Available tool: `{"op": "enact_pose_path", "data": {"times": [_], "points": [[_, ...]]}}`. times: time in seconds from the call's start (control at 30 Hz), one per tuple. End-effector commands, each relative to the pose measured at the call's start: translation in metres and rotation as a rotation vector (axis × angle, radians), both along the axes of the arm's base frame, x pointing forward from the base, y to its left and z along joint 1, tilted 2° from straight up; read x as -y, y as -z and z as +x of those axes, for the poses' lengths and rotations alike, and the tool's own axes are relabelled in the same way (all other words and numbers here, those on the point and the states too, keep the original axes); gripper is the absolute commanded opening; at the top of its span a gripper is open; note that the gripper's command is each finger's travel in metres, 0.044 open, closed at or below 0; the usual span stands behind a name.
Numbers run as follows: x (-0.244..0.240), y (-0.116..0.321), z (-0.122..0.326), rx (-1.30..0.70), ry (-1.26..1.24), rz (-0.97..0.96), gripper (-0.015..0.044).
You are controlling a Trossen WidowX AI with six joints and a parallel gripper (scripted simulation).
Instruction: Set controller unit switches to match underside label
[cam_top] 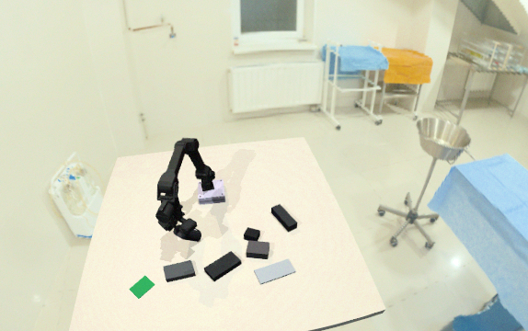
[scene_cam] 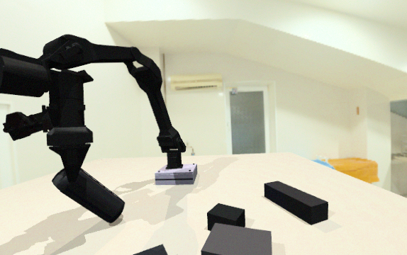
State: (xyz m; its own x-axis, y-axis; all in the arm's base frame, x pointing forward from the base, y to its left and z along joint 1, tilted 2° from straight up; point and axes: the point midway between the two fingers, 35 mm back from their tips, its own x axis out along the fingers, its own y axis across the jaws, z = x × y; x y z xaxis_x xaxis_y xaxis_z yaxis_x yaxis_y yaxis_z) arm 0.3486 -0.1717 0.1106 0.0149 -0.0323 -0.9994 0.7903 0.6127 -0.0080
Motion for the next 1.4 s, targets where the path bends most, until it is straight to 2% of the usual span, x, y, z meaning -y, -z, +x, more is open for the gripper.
{"op": "enact_pose_path", "data": {"times": [0.0,1.37], "points": [[-0.006,0.001,-0.005,-0.013,0.004,0.011,0.0335],[-0.031,-0.007,-0.024,-0.015,0.004,0.014,0.0335]]}}
